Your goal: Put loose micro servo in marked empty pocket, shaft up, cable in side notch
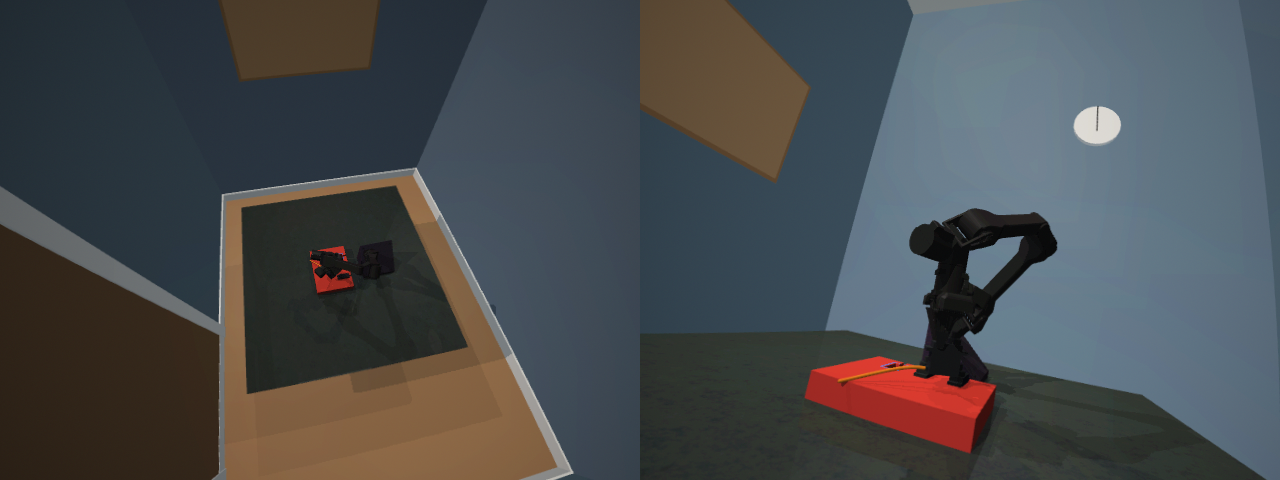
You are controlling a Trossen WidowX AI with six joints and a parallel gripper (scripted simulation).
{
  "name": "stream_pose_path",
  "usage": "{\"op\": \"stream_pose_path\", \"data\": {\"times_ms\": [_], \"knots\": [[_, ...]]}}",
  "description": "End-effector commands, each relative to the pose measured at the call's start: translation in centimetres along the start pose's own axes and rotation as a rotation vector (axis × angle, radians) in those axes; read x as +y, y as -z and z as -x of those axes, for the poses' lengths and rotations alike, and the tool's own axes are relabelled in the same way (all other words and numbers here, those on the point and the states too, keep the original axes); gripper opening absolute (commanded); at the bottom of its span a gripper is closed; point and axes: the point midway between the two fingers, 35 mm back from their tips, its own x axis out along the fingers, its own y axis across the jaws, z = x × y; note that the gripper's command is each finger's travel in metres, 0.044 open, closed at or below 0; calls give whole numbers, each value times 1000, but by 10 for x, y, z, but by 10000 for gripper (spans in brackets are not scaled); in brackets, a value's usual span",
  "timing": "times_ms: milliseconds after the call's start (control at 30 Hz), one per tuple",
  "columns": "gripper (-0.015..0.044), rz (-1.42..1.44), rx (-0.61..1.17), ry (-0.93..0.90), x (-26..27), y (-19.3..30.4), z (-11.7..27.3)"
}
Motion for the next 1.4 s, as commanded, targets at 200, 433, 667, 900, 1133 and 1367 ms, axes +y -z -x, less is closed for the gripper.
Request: {"op": "stream_pose_path", "data": {"times_ms": [200, 433, 667, 900, 1133, 1367], "knots": [[0, 2, 10, 0, 32, 52, 2], [0, 2, 12, -1, 53, 87, 3], [0, 2, 13, -1, 63, 104, 3], [0, -82, 13, 0, 63, 104, 3], [0, -323, 13, 1, 63, 104, 3], [0, -565, 13, 3, 63, 104, 3]]}}
